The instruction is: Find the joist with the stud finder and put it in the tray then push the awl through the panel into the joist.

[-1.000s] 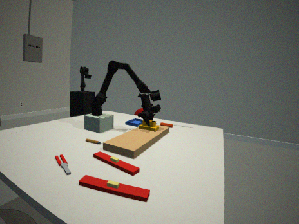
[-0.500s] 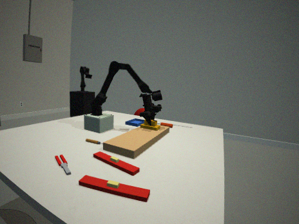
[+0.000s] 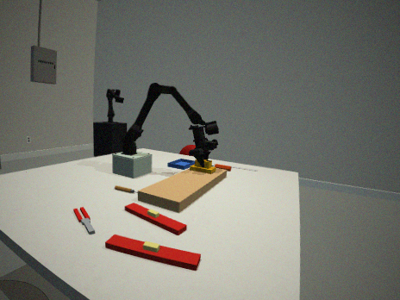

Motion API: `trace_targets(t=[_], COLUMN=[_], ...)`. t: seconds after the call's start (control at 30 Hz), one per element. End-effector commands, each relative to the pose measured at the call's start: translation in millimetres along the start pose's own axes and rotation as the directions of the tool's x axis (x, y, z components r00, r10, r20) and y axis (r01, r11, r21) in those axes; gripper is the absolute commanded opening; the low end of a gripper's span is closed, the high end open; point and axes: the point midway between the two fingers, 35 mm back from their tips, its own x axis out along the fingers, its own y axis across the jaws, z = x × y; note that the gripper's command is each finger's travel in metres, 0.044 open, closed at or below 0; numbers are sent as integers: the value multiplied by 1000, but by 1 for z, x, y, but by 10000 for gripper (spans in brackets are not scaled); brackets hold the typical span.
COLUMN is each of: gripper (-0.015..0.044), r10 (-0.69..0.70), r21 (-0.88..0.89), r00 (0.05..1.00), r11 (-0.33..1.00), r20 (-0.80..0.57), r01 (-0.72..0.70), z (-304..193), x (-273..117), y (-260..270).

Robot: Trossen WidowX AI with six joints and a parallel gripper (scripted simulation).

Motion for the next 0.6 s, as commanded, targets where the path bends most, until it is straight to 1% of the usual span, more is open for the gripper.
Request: trace_targets(t=[0.0, 0.57], gripper=[0, 0], r10=[3, 5], r21=[0, 1], r00=[1000, 1000], r11=[1000, 1000], r20=[1, 1], r01=[-3, -5], z=[1, 1], x=[1, 0], y=[8, 34])
